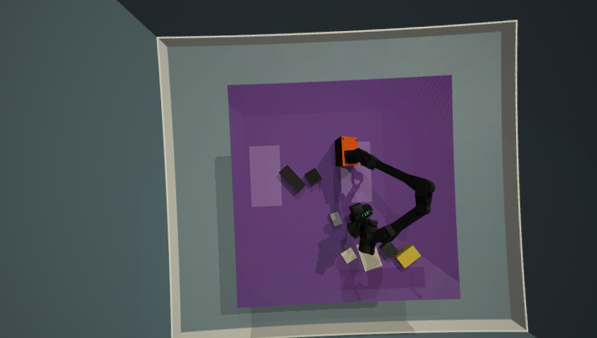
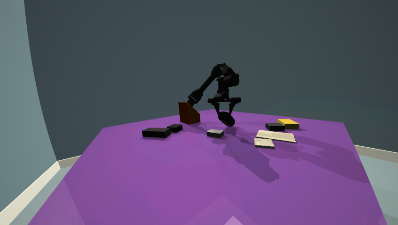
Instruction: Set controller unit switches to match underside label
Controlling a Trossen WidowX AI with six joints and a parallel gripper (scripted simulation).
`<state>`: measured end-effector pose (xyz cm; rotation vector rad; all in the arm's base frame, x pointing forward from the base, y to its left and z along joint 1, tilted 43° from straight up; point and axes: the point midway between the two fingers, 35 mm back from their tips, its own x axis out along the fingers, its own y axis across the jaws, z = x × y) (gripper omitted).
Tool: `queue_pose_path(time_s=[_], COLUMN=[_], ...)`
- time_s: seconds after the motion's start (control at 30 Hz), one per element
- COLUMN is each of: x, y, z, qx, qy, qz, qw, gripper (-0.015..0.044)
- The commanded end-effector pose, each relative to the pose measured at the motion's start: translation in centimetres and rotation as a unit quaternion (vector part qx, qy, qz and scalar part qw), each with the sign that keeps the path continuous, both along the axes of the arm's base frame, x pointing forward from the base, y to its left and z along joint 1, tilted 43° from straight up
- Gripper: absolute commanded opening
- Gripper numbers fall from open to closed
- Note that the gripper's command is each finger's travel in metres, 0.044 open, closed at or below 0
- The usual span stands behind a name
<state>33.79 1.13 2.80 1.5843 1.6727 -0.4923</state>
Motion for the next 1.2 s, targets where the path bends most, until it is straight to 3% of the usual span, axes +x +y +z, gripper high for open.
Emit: queue_pose_path(time_s=[0.0,1.17], x=[-0.1,-0.8], y=[0.1,0.8], z=[0.6,2.9], qx=[-0.003,-0.031], qy=[-0.002,-0.006], qz=[-0.003,-0.009], qw=[1.0,0.999], gripper=[0.0335,0.0335])
